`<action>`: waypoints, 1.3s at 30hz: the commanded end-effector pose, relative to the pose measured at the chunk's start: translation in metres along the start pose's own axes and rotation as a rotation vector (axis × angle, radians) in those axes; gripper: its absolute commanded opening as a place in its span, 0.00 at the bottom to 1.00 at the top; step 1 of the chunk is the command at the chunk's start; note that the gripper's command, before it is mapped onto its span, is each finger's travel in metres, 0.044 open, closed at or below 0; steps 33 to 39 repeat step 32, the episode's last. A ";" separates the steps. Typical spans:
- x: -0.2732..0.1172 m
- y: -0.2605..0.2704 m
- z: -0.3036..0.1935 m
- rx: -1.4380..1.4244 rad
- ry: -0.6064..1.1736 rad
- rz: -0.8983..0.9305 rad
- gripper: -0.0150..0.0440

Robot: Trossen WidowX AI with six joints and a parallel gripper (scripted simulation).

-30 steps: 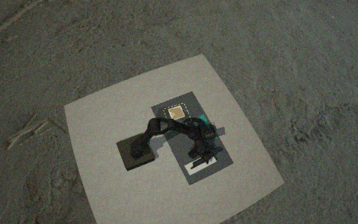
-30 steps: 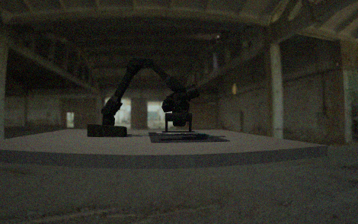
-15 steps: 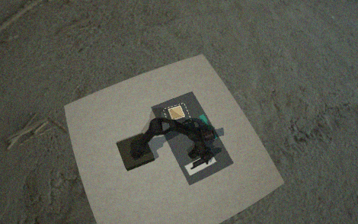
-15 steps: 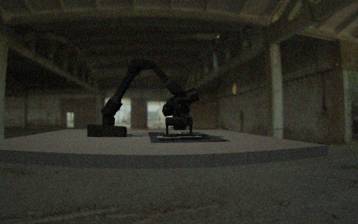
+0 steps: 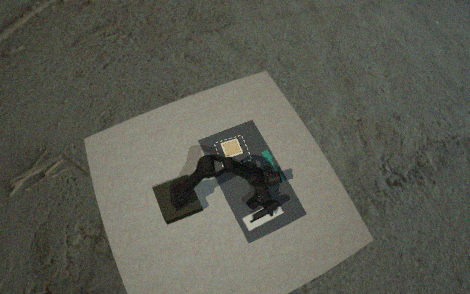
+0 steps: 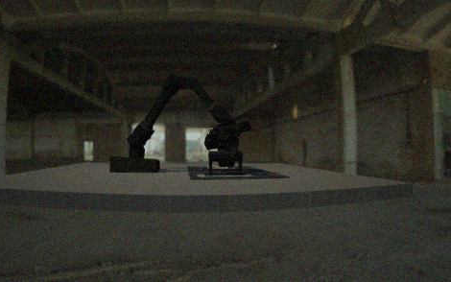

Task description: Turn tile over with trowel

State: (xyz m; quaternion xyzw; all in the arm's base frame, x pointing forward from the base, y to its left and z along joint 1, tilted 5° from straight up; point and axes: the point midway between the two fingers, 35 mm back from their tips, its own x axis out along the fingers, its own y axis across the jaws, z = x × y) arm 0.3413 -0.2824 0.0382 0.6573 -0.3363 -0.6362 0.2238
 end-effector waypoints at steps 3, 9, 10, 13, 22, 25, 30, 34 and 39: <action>0.000 0.001 0.000 0.005 -0.002 0.009 0.74; 0.000 0.001 0.000 0.005 -0.002 0.009 0.76; 0.000 0.001 0.000 0.005 -0.002 0.009 0.76; -0.001 0.001 0.000 0.005 -0.002 0.009 0.76; -0.060 0.000 0.000 0.002 0.000 0.001 0.76; -0.062 0.001 0.000 0.002 0.000 0.000 0.76; -0.114 0.036 0.030 -0.004 0.003 -0.004 0.76; -0.134 0.048 0.046 -0.007 0.004 -0.005 0.76; -0.134 0.048 0.046 -0.007 0.004 -0.005 0.76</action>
